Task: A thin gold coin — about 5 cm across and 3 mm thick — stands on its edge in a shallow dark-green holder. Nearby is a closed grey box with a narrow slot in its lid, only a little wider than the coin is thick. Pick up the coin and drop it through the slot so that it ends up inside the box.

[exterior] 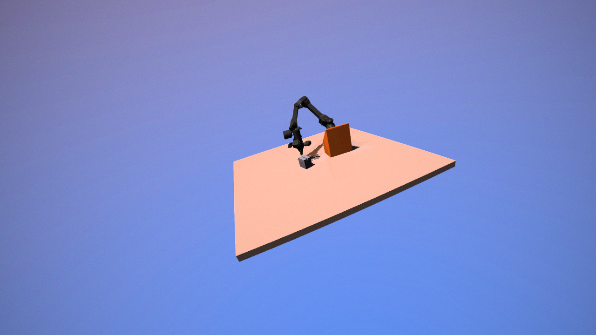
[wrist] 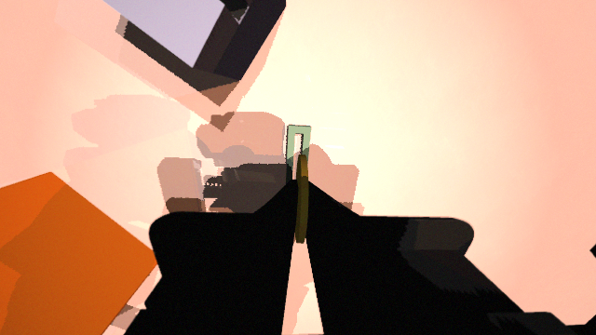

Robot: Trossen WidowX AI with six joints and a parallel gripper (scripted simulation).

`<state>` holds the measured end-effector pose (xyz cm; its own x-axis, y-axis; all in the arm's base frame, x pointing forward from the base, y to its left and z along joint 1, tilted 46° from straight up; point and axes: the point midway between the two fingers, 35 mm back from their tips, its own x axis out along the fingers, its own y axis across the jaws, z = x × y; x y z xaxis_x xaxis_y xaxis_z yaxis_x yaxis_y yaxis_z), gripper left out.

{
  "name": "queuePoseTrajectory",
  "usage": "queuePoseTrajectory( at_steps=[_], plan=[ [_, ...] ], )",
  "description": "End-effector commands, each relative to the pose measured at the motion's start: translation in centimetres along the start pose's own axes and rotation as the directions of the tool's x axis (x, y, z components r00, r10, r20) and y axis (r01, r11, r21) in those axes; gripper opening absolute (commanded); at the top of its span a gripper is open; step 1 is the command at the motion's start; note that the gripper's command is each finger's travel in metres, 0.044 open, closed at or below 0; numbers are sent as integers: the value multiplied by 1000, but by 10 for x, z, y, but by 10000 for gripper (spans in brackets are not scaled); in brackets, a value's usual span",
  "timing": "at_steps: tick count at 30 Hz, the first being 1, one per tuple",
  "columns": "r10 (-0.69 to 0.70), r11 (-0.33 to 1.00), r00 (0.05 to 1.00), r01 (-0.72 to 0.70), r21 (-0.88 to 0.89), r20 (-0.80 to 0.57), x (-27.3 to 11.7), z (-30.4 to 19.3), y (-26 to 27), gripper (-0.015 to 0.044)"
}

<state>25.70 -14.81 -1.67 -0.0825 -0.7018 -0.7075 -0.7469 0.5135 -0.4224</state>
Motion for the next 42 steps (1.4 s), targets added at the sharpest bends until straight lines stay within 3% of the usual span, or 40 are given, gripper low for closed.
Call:
queuePoseTrajectory(
  at_steps=[1, 18, 30, 42],
  plan=[
    [-7, 1000, 1000, 7, 8, 2, -13, 0, -2, 0],
    [-11, 1000, 1000, 11, -15, -2, -47, -4, 0, 0],
    [-11, 910, 1000, 9, -414, -2, -48, 0, -2, 0],
    [-11, 664, 1000, 6, -748, -2, -48, 4, -4, 0]
  ],
)
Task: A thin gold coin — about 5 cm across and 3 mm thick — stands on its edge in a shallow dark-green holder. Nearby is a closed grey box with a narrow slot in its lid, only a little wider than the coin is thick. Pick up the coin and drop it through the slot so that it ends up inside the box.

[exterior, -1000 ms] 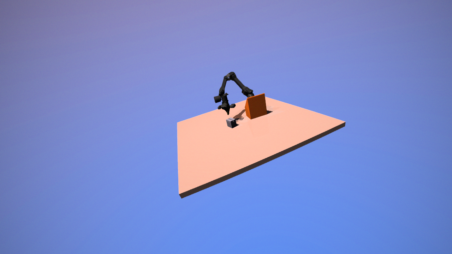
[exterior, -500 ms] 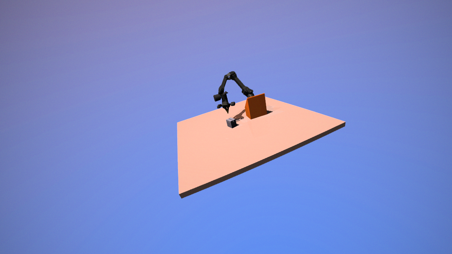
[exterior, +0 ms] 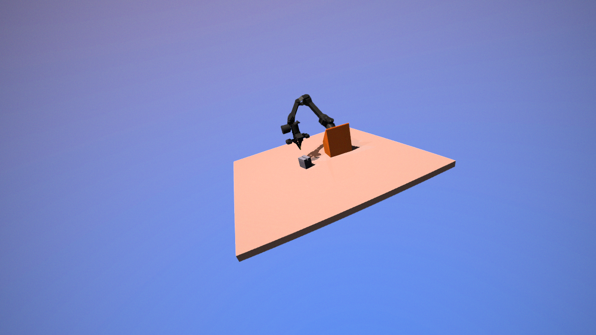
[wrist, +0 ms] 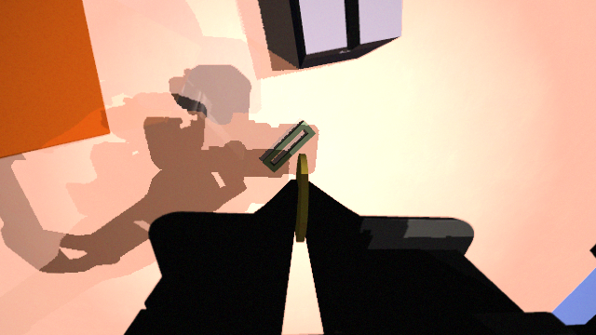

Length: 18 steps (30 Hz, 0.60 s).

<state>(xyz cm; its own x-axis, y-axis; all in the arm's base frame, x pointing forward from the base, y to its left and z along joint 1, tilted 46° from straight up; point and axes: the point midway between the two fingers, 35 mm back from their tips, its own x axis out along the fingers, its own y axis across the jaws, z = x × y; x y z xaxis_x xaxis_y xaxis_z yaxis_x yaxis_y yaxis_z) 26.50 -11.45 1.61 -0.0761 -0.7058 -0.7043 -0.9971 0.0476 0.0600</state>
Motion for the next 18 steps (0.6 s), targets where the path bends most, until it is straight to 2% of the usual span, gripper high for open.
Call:
queuePoseTrajectory(
  at_steps=[1, 5, 18],
  plan=[
    [-1, 989, 1000, 0, -147, -4, 0, 0, -2, 0],
    [-1, 973, 1000, 0, -233, -4, 0, 0, -3, 0],
    [-2, 972, 1000, 3, -235, 1, -1, 16, -9, 0]
  ],
)
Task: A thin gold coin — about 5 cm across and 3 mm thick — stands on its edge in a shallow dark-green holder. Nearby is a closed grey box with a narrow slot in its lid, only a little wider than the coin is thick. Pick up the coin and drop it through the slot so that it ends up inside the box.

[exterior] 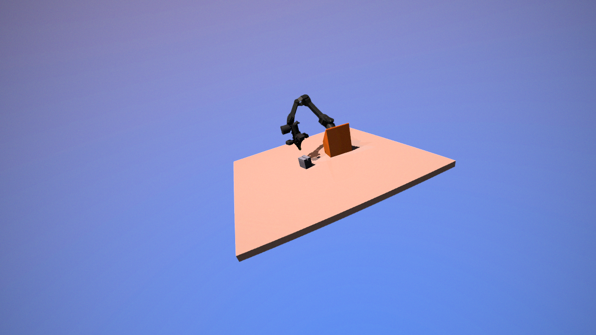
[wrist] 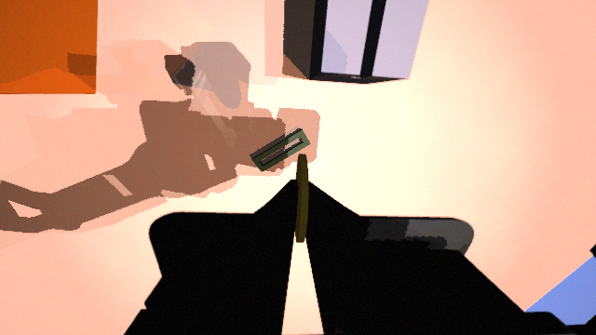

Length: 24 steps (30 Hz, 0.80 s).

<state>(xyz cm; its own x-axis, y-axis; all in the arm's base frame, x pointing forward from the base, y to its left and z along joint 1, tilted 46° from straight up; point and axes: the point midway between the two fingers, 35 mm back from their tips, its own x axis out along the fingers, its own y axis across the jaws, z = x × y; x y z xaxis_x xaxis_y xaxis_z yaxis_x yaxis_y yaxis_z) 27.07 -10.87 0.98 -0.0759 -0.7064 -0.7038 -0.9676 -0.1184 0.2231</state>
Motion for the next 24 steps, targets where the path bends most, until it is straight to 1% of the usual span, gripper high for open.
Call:
queuePoseTrajectory(
  at_steps=[1, 24],
  plan=[
    [-3, 1000, 1000, 3, -2, 2, -1, 9, -6, 0],
    [-6, 1000, 1000, 6, -2, 9, -2, 65, -32, 0]
  ],
)
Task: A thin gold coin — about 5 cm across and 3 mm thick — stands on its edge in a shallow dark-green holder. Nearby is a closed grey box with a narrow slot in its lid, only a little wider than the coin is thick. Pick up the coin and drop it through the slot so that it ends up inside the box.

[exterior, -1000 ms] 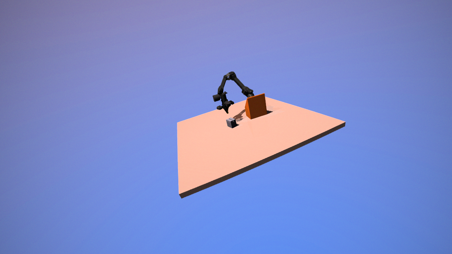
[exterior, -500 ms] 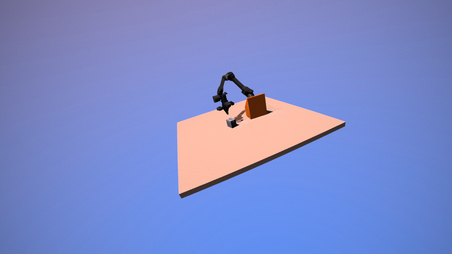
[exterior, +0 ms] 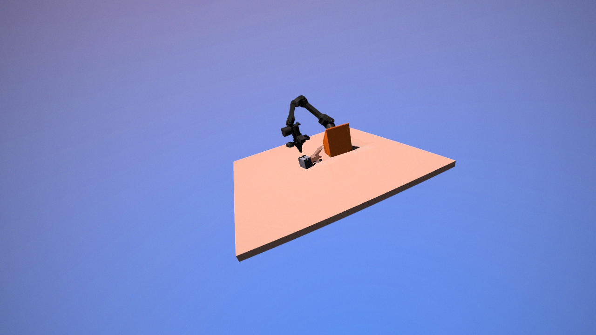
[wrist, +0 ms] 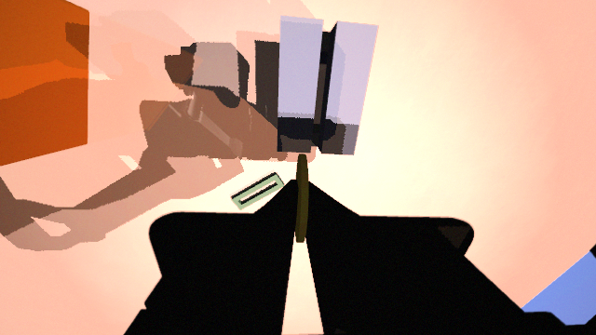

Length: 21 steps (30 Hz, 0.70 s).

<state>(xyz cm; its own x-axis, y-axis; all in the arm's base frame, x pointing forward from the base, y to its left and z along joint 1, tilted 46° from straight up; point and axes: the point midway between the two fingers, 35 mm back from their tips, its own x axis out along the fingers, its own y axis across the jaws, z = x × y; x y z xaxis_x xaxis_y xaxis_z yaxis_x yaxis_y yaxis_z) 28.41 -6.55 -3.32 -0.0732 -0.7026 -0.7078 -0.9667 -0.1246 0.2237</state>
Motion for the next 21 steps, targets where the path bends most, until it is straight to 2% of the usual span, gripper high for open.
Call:
queuePoseTrajectory(
  at_steps=[1, 21],
  plan=[
    [-2, 1000, 1000, 2, 3, 4, -1, 11, -5, 0],
    [2, 1000, 1000, -2, 4, -4, 1, 51, -14, 0]
  ],
)
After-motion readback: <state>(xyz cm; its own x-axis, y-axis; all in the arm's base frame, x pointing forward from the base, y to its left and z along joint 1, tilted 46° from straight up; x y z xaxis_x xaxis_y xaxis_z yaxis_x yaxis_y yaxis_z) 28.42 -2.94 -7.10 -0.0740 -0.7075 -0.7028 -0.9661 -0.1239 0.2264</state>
